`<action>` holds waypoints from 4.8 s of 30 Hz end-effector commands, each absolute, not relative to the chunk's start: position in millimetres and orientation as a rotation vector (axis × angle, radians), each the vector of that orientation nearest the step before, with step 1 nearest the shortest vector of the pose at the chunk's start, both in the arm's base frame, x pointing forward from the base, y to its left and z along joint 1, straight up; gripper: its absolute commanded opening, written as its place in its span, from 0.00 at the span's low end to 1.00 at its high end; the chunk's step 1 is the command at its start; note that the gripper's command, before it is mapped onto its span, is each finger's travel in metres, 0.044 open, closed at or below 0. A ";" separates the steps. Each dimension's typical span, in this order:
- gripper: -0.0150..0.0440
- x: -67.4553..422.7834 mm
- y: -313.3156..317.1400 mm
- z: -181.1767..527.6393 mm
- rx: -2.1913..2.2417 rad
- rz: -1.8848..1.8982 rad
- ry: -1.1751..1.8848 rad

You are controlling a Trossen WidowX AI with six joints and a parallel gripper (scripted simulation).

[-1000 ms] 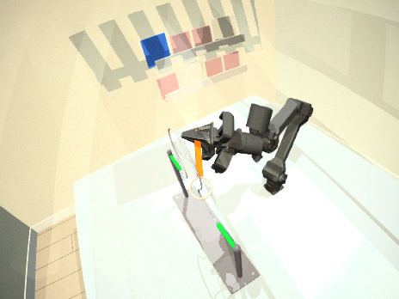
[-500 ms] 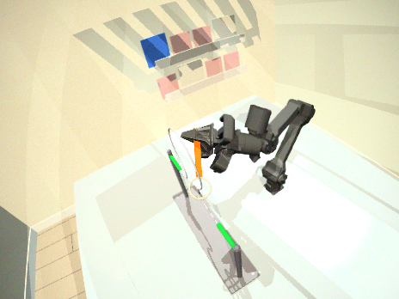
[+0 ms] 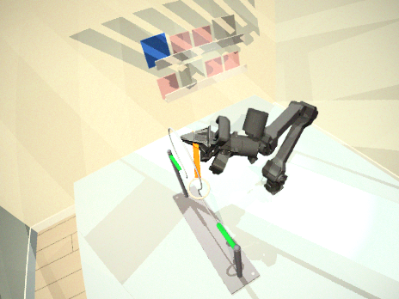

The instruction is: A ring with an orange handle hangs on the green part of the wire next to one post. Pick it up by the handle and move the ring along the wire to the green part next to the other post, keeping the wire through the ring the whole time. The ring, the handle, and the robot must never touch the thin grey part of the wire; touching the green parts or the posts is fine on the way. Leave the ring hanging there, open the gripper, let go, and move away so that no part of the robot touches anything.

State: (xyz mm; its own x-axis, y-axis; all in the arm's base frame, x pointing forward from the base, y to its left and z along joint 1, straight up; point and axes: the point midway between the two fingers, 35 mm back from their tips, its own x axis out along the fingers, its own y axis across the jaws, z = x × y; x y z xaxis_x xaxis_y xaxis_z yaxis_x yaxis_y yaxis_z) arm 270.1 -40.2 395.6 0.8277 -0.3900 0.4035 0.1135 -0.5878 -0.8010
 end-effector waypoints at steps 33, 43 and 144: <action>0.00 263.3 -61.3 278.9 -1.353 -0.563 0.452; 0.00 268.3 -52.8 243.1 -1.121 -0.469 0.464; 0.00 276.9 138.3 149.8 0.002 -0.120 0.520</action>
State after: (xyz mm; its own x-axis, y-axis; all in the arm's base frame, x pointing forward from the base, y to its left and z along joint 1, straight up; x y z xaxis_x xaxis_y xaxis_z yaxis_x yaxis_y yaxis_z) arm 275.3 134.7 146.1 0.8572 -0.1130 -0.5024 0.1085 0.9934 -0.0383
